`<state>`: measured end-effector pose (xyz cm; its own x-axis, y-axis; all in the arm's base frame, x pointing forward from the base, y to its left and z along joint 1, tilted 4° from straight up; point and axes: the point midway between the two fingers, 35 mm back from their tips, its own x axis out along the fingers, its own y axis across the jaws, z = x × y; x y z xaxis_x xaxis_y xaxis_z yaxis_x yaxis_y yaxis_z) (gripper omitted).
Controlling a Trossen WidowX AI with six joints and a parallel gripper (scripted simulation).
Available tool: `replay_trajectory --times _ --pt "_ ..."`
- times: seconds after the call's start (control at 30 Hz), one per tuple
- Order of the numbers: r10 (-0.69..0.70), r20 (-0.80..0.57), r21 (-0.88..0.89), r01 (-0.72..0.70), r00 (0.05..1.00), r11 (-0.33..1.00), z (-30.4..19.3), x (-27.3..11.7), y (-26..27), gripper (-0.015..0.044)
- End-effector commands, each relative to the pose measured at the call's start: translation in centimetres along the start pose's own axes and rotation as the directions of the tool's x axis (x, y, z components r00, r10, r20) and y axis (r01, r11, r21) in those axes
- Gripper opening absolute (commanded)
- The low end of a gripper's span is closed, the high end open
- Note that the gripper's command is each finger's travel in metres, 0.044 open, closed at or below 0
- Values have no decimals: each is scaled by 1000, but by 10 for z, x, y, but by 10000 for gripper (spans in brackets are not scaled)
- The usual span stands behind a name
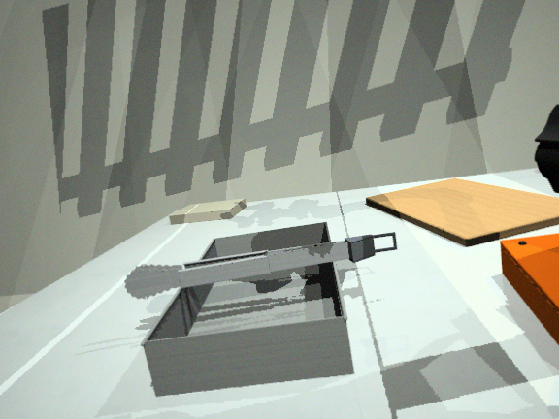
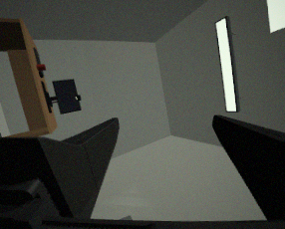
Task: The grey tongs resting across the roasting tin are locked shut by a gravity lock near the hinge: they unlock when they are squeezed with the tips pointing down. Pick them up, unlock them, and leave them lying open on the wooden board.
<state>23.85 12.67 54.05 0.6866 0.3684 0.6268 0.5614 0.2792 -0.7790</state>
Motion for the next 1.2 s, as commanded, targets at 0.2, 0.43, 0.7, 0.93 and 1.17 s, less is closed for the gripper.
replay_trajectory --times 0.2,0.43,0.7,0.93,1.17 --pt "224 -28 133 -219 974 967 -10 16 63 440" --pt "607 -81 422 -525 790 739 -35 13 179 440" --pt "930 -117 770 -559 349 307 -67 -41 299 440" --pt "982 -79 973 -227 -170 39 -89 -126 367 440" --pt "838 12 991 117 -545 62 -98 -196 385 440"
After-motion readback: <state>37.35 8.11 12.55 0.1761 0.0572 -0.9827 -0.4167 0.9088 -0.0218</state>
